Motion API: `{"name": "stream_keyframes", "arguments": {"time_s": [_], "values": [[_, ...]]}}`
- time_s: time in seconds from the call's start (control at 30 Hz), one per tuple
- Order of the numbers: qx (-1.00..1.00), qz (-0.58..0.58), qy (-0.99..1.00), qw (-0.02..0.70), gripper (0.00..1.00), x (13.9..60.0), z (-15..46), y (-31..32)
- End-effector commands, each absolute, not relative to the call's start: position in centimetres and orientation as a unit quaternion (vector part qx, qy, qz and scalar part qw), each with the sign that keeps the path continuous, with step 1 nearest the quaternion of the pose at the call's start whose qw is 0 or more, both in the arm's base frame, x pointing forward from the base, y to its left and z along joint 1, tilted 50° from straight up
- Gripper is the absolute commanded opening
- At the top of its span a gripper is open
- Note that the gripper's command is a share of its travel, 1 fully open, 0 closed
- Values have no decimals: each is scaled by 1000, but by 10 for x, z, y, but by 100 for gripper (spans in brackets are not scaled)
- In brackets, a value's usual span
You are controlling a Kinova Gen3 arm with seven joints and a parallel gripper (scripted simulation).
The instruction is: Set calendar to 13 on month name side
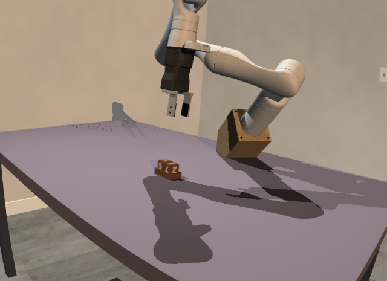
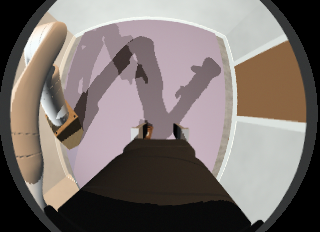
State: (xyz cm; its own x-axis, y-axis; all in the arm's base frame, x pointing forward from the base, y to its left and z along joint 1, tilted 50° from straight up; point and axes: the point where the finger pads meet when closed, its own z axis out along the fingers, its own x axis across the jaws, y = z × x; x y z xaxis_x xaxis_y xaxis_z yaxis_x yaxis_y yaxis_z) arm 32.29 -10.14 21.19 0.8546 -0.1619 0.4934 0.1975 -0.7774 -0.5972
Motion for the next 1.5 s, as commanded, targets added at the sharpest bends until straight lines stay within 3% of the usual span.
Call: {"name": "stream_keyframes", "arguments": {"time_s": [0.0,1.47], "values": [[-903,-270,-8,334,100,323,212,-102],[-904,-222,50,362,100,317,163,-109]]}}
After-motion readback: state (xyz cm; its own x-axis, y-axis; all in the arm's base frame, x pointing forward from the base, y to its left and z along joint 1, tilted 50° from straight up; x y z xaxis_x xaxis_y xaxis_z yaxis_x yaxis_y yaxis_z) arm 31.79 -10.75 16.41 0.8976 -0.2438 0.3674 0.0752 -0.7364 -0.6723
